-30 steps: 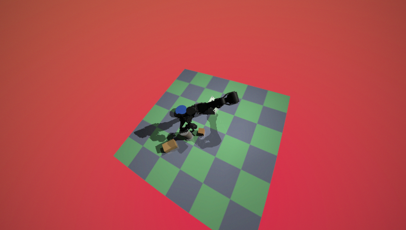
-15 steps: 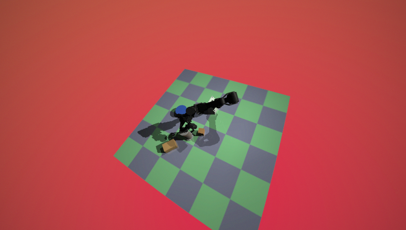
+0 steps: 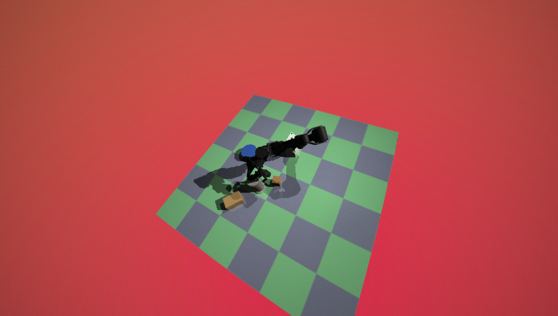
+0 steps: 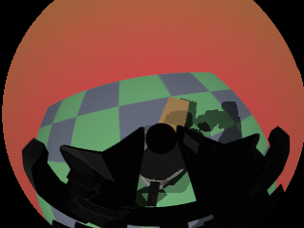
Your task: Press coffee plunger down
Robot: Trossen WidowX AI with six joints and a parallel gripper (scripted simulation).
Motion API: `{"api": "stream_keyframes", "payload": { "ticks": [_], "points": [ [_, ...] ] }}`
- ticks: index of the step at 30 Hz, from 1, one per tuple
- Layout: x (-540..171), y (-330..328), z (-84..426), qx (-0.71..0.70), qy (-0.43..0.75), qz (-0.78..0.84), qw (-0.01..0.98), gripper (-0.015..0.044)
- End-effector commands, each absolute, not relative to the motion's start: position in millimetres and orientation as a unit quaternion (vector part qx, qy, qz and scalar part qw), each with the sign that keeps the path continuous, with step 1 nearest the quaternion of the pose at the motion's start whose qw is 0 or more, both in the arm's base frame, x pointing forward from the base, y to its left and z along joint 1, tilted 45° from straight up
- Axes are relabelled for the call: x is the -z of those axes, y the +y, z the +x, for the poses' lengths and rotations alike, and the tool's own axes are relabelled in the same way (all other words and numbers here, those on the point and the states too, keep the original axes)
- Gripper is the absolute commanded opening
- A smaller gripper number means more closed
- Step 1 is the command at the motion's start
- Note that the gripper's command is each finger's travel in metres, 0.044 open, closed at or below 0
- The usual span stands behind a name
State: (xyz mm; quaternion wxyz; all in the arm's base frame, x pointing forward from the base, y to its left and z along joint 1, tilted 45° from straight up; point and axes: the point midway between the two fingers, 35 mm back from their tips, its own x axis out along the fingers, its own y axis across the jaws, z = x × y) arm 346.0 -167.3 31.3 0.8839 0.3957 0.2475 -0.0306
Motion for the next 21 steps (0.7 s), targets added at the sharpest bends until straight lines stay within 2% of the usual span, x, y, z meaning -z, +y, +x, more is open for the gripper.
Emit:
{"api": "stream_keyframes", "payload": {
  "ticks": [1, 9, 15, 21],
  "points": [
    [-31.2, -167.3, 346.0, 0.031, 0.248, 0.395, 0.884, 0.0235],
    [-31.2, -167.3, 346.0, 0.031, 0.248, 0.395, 0.884, 0.0440],
    [-39.7, -176.4, 343.9, 0.031, 0.250, 0.394, 0.884, 0.0440],
    [-90.3, -213.9, 323.6, 0.029, 0.254, 0.398, 0.881, 0.0440]
  ]
}}
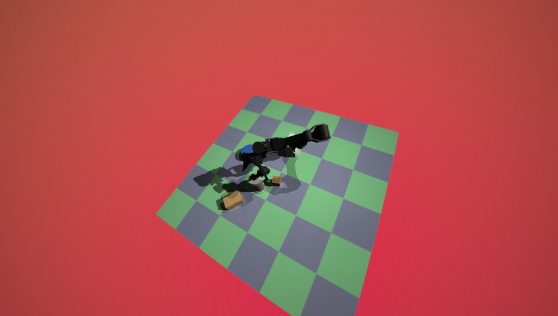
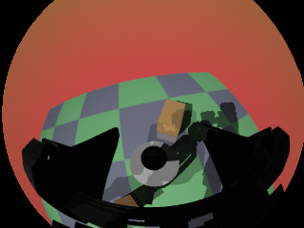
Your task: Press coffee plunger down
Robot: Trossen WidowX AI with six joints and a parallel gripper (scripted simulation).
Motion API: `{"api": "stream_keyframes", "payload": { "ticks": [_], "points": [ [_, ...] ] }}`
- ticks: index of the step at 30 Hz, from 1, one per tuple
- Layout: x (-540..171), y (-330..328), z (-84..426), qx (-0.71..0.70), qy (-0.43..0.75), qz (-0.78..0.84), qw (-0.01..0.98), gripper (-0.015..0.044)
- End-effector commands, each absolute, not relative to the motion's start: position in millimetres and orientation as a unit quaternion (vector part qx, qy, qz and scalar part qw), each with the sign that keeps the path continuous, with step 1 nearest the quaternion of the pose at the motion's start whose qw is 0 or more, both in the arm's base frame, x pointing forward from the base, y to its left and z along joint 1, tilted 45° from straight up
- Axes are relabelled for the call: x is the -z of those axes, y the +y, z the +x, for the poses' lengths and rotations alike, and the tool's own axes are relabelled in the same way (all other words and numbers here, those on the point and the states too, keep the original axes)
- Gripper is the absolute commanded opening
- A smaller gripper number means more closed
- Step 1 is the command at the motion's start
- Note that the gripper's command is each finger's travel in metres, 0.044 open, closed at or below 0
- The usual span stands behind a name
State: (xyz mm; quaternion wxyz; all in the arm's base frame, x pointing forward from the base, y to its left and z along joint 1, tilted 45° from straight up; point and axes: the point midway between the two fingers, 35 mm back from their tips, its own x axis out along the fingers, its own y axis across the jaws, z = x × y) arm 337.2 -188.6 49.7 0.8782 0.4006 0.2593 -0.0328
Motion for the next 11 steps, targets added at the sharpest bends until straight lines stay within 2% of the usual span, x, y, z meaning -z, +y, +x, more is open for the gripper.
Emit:
{"api": "stream_keyframes", "payload": {
  "ticks": [1, 11],
  "points": [
    [-92.3, -214.9, 322.4, 0.028, 0.254, 0.398, 0.881, 0.0440],
    [-91.3, -214.5, 322.2, 0.028, 0.254, 0.398, 0.881, 0.0440]
  ]
}}
